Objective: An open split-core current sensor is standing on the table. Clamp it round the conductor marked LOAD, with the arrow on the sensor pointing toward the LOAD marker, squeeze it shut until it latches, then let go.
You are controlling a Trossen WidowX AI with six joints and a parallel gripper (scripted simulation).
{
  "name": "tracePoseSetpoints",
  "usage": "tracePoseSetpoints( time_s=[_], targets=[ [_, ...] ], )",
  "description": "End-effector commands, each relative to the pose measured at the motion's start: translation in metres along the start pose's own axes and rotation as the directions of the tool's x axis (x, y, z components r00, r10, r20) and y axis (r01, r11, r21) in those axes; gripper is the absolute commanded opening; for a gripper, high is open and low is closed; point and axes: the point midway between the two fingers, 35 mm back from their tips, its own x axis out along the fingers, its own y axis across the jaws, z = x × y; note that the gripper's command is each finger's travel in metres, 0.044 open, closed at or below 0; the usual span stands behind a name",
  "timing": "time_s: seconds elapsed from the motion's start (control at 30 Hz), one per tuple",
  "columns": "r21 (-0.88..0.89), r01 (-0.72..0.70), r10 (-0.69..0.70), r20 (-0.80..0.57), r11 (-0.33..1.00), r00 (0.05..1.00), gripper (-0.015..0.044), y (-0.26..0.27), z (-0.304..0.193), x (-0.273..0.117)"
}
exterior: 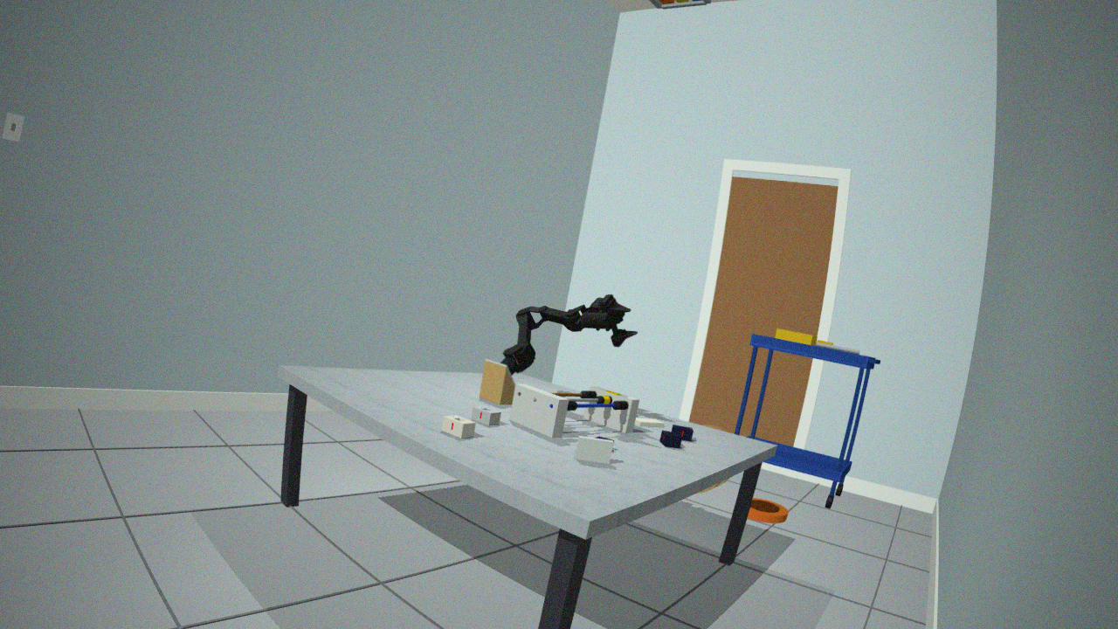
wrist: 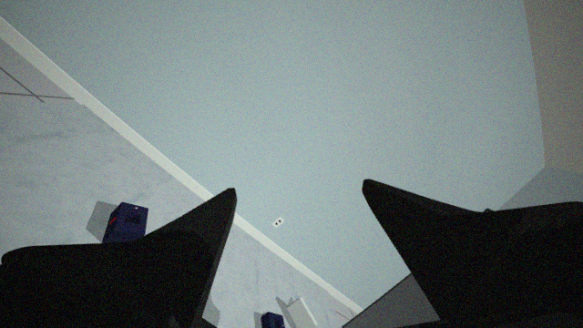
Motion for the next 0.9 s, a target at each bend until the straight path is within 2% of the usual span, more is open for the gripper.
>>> tracePoseSetpoints(
  time_s=[0.0,0.17,0.27,0.4,0.53,0.63,0.73,0.8,0.87],
  targets=[
    [0.051,0.080,-0.077,-0.060,0.996,0.995,0.0440,-0.012,-0.020,-0.010],
    [0.046,0.072,-0.069,-0.073,0.996,0.995,0.0440,-0.011,-0.022,-0.009],
    [0.003,-0.044,0.043,-0.253,0.999,0.966,0.0440,-0.001,-0.054,0.005],
    [0.054,-0.259,0.249,-0.514,0.964,0.821,0.0440,0.018,-0.104,0.011],
    [0.249,-0.422,0.473,-0.655,0.872,0.589,0.0440,0.036,-0.140,0.001],
    [0.459,-0.470,0.645,-0.649,0.754,0.403,0.0440,0.048,-0.152,-0.011],
    [0.664,-0.442,0.795,-0.546,0.603,0.265,0.0440,0.056,-0.149,-0.019],
    [0.740,-0.412,0.846,-0.481,0.532,0.229,0.0440,0.058,-0.145,-0.019],
    [0.749,-0.407,0.852,-0.472,0.523,0.226,0.0440,0.058,-0.144,-0.019]
  ],
)
